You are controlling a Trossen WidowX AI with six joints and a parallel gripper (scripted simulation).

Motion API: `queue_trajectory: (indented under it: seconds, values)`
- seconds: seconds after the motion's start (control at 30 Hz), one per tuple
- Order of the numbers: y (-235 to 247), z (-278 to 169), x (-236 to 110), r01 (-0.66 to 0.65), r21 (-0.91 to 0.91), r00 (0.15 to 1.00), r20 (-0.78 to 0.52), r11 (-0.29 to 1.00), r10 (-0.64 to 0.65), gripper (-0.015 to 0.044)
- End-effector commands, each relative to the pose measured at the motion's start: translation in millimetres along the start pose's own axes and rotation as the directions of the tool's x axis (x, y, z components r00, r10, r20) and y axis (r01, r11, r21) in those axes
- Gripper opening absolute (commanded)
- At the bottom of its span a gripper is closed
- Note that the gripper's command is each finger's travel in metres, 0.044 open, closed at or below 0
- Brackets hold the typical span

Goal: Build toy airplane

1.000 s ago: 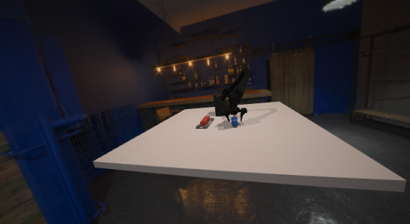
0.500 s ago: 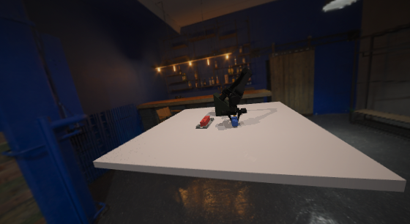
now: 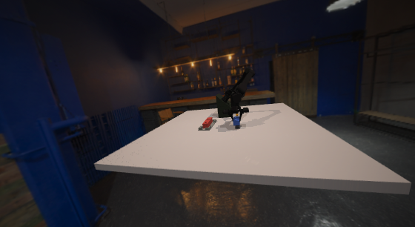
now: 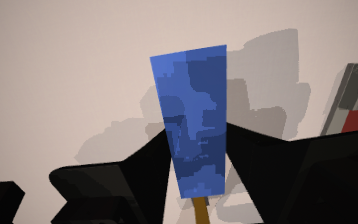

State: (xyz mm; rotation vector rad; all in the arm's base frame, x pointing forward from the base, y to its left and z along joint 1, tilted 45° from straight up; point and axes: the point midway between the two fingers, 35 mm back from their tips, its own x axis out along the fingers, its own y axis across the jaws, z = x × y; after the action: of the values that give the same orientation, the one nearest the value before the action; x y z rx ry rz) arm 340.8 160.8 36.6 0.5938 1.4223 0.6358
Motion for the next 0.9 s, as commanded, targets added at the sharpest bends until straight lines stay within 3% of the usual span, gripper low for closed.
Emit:
queue_trajectory:
  seconds: [0.0,0.87]
  values:
    - [2.1,4.4,-11.8,0.001,-0.013,1.0,0.009,1.0,-0.001,0.0]
    - [2.2,-2.2,-92.2,0.009,-0.039,0.999,-0.034,0.999,-0.01,0.0]
